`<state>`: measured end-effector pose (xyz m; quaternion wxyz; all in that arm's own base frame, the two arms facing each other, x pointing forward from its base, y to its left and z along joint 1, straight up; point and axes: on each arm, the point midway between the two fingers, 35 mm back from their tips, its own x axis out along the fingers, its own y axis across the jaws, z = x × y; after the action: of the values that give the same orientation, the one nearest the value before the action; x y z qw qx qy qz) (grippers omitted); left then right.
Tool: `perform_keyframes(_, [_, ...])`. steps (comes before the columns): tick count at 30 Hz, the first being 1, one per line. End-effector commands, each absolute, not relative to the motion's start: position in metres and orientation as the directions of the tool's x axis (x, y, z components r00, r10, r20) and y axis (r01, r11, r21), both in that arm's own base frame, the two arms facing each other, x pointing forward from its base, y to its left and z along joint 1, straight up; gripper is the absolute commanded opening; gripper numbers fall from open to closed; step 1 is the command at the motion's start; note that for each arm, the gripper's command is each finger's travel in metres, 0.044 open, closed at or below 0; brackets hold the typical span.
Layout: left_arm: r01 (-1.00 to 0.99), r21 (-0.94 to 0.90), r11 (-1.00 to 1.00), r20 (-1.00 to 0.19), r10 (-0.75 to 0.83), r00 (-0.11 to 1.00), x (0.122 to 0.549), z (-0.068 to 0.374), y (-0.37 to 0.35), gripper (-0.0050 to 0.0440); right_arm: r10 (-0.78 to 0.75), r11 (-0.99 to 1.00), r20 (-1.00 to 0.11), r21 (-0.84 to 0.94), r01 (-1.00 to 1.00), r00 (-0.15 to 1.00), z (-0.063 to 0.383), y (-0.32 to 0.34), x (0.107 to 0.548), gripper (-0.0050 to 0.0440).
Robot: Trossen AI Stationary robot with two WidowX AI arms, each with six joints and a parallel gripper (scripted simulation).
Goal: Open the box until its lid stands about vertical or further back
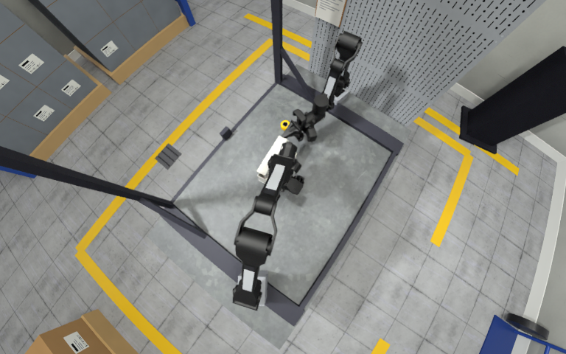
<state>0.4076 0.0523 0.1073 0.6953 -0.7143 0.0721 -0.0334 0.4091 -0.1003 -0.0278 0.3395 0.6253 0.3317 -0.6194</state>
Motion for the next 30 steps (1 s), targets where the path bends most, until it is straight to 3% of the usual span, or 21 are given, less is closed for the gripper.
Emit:
perform_keyframes(1, [-0.059,-0.997,-0.051,-0.051,-0.157,0.986,0.4052,0.1046,0.0518,0.001,-0.006,-0.548,-1.0,0.025,0.836,0.026,-0.0231,-0.0993,0.4114,-0.005])
perform_keyframes(30, [-0.033,-0.97,-0.24,0.012,-0.183,0.983,0.4011,0.1068,0.051,0.001,-0.006,-0.548,-1.0,0.025,0.836,0.026,-0.0231,-0.0993,0.4114,-0.005])
